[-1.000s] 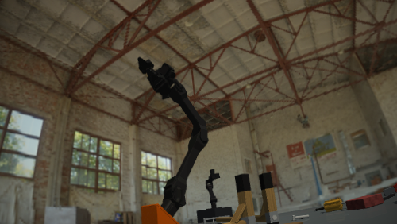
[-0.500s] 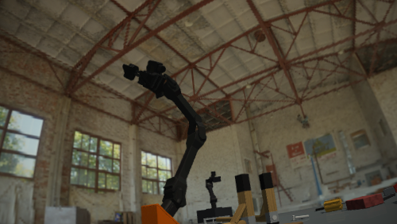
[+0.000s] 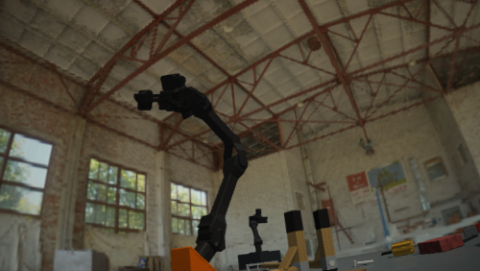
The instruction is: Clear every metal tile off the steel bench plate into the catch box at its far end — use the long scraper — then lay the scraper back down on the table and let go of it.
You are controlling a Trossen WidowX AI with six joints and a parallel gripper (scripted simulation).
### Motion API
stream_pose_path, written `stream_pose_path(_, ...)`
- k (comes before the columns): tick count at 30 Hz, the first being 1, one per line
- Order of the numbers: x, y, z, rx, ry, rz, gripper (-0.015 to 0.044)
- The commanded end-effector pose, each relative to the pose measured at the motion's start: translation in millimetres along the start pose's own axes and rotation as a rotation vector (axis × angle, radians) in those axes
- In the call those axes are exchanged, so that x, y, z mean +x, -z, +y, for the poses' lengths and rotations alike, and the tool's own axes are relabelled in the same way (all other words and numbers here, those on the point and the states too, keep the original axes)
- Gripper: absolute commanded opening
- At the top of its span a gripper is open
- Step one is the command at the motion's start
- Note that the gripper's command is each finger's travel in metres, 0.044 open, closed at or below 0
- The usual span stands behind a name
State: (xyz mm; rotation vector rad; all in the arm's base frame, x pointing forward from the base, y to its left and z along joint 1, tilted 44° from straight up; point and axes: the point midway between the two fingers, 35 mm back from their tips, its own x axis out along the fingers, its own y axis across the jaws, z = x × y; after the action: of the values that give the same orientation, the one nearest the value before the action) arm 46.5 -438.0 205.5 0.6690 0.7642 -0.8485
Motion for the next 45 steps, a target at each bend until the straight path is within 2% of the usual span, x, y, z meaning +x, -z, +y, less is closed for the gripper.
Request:
stream_pose_path(1,14,11,3,0.079,-0.003,0.053,0.044)
stream_pose_path(11,46,42,14,0.293,0.006,0.193,0.044)
stream_pose_path(45,48,40,13,0.287,0.001,0.188,0.044)
